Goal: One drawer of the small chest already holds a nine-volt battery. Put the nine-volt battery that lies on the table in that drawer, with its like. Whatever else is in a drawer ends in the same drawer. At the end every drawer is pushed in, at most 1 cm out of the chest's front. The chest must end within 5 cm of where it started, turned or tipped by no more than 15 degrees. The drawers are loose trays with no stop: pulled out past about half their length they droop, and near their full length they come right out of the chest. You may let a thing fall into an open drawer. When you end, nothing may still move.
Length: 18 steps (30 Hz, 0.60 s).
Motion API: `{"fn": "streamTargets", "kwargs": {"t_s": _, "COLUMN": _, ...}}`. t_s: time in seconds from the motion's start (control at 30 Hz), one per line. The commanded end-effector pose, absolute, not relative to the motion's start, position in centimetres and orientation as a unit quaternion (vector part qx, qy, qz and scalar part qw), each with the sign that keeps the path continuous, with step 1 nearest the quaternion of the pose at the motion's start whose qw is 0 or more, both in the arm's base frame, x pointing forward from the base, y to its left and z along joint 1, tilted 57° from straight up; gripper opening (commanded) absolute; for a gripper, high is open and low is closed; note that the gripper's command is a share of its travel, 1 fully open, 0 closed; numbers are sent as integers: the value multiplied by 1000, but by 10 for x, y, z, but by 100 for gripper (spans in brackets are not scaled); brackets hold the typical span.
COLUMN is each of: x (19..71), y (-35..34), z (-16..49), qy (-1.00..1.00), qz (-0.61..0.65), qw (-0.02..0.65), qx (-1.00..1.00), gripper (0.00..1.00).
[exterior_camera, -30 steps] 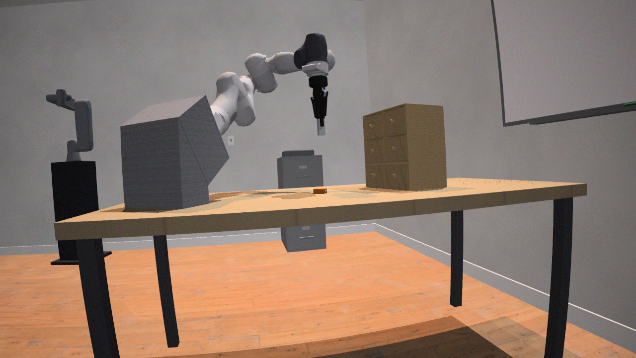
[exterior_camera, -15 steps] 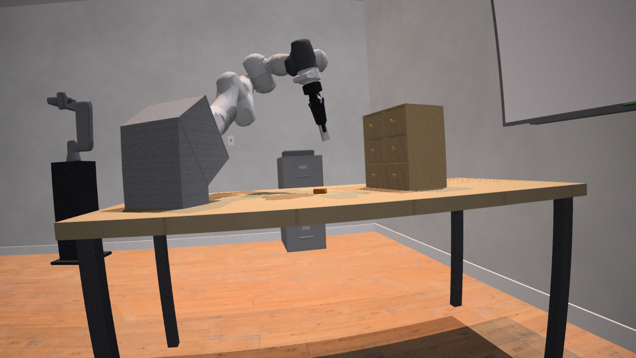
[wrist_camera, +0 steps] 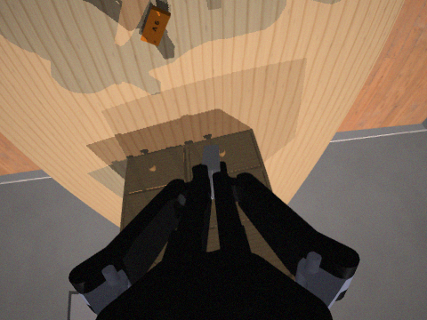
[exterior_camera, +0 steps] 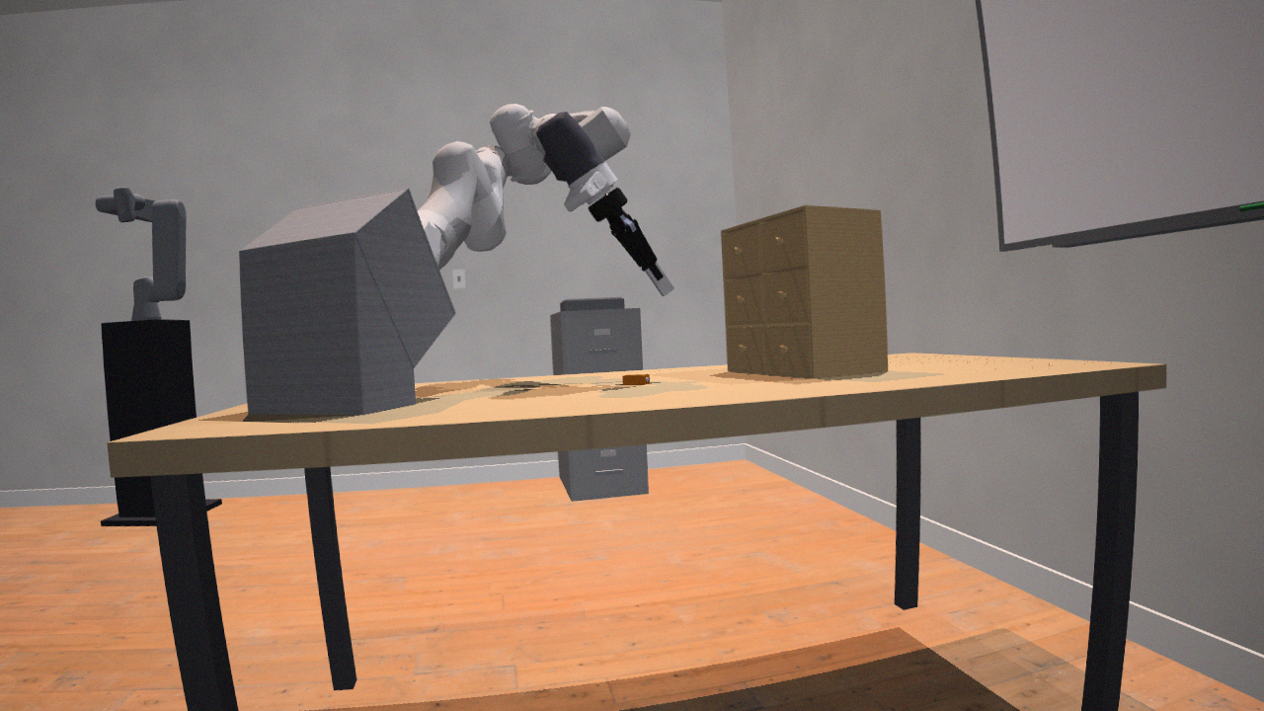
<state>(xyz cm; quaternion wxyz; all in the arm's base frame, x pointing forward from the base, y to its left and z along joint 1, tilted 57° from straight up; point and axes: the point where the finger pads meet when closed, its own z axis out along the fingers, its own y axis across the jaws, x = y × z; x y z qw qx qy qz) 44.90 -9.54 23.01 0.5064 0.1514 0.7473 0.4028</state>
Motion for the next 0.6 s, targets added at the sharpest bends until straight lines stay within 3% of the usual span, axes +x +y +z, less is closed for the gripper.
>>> {"fn": "streamTargets", "kwargs": {"t_s": 0.0, "x": 469, "y": -95, "z": 237, "qy": 702, "qz": 359, "qw": 602, "qx": 128, "gripper": 0}}
{"fn": "streamTargets", "kwargs": {"t_s": 0.57, "x": 506, "y": -82, "z": 236, "qy": 592, "qz": 333, "qw": 710, "qx": 186, "gripper": 0}}
